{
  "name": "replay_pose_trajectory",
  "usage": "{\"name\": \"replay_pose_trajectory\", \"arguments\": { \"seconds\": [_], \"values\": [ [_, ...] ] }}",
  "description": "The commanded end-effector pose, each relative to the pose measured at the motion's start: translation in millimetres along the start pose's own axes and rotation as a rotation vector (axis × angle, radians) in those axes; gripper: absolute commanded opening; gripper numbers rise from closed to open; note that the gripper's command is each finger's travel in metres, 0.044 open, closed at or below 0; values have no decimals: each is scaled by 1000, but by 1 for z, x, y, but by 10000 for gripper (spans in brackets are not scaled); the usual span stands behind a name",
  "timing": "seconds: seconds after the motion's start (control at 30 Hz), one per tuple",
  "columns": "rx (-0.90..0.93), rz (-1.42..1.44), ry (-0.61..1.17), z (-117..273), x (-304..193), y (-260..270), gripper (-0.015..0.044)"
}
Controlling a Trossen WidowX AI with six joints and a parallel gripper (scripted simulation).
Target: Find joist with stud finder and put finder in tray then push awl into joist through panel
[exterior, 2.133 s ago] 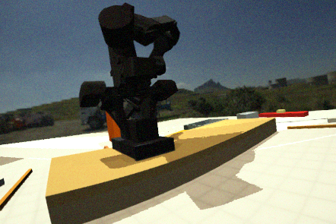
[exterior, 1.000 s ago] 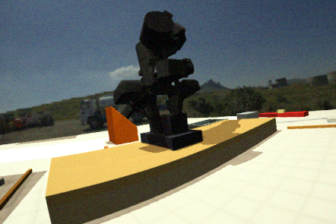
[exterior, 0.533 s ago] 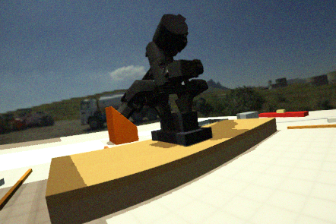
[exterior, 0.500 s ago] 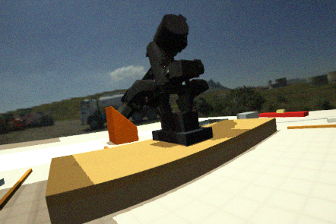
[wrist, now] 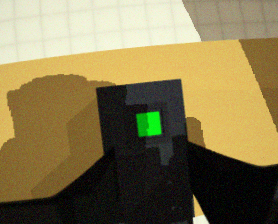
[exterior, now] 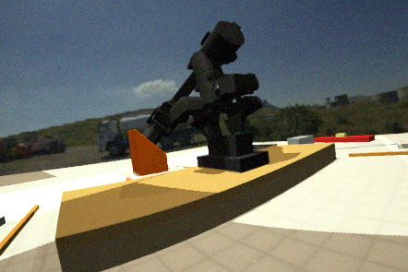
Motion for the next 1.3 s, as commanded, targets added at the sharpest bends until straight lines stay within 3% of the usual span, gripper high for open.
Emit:
{"name": "replay_pose_trajectory", "arguments": {
  "seconds": [0.0,1.27],
  "values": [
    [11,8,0,-1,2,13,0],
    [14,7,-1,0,12,87,0]
  ]
}}
Point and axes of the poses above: the point midway between the two fingers, 35 mm back from their tips, its own z axis back along the fingers, its own y axis across the jaws, x = y × z, the point moved 9 cm from there along z, back along the fingers, and after that the axes turned 8 degrees about z, right-handed, at the moved point
